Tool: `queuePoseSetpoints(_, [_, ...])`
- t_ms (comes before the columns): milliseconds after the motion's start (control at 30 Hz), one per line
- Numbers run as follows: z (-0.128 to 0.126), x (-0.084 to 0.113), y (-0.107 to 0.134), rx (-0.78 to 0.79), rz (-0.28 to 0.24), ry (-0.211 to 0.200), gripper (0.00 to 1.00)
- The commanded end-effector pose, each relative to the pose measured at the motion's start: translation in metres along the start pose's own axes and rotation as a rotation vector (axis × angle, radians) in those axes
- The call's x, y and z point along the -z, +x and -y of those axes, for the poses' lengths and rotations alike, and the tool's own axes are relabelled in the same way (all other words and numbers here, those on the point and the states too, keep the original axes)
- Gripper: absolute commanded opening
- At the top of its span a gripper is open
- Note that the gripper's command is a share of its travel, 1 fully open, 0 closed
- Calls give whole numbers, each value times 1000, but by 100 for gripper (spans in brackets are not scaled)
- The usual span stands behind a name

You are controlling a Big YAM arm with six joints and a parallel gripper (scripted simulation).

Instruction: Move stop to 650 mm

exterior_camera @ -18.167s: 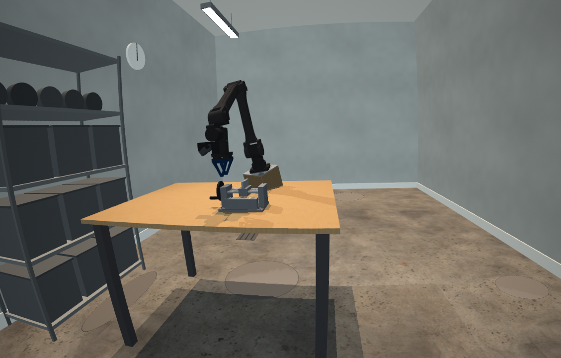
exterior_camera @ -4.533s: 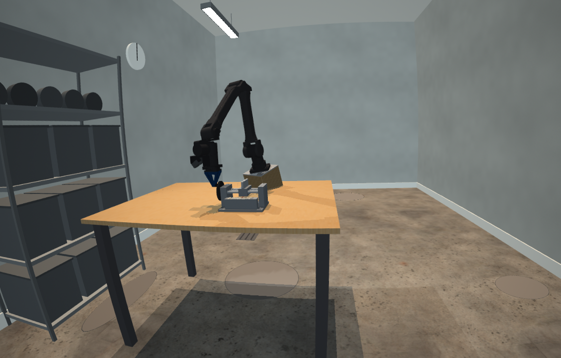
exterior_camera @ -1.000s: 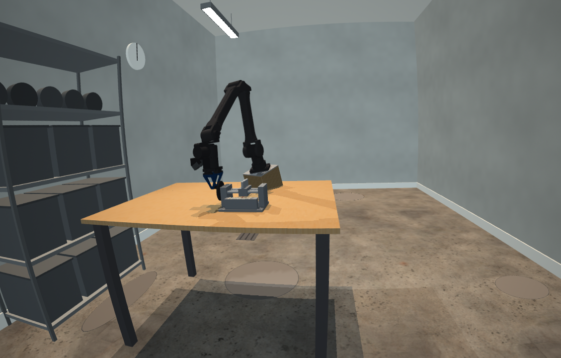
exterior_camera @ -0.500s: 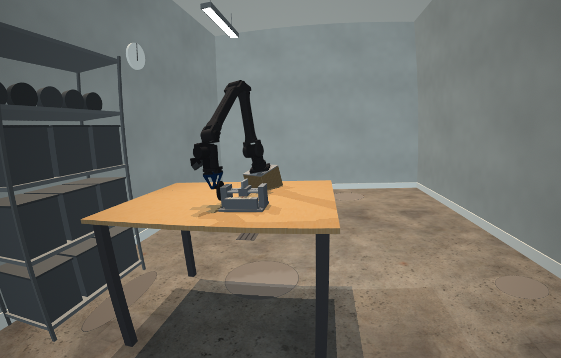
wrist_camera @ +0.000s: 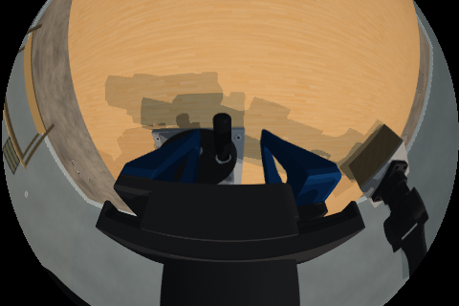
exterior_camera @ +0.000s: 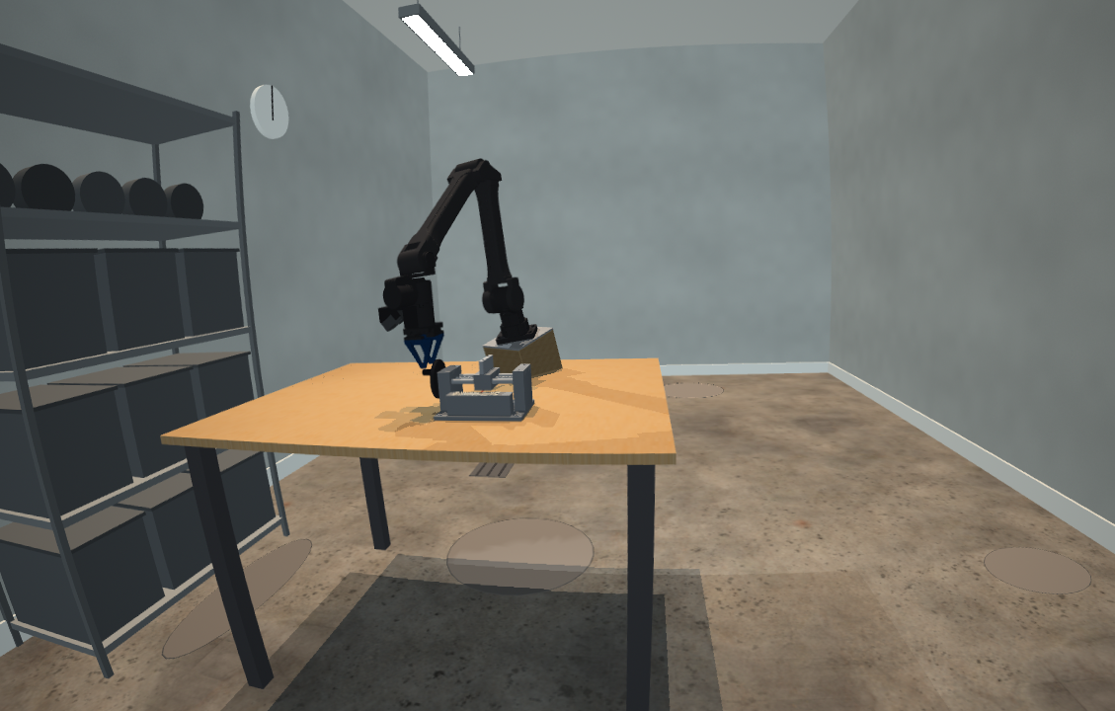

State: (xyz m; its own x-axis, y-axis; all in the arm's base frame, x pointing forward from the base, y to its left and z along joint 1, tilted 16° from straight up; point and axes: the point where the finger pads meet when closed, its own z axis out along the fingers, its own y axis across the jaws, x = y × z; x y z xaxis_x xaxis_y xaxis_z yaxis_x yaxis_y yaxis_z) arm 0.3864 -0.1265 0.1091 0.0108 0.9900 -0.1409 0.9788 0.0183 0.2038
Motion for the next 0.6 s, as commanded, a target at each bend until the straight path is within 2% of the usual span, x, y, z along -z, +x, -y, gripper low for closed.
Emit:
queuePoseSetpoints(0, [-27, 72, -6, -6, 32, -102, 53])
queuePoseSetpoints(100, [-26, 106, -5, -6, 32, -104, 53])
queuePoseSetpoints(133, [-26, 111, -5, -6, 32, -104, 53])
queuePoseSetpoints(167, [-26, 111, -5, -6, 32, -104, 53])
queuePoseSetpoints(200, [-26, 98, -4, -3, 22, -71, 53])
queuePoseSetpoints(233, [-20, 92, -2, -1, 17, -56, 53])
queuePoseSetpoints(267, [-5, 78, 4, 2, 6, -18, 53])
queuePoseSetpoints(433, [-5, 78, 3, 4, 7, -18, 53])
queuePoseSetpoints(467, [-22, 94, -3, 0, 19, -61, 53])
queuePoseSetpoints(500, [-26, 96, -4, -1, 21, -72, 53])
queuePoseSetpoints(567, [-19, 93, -2, 0, 20, -66, 53])
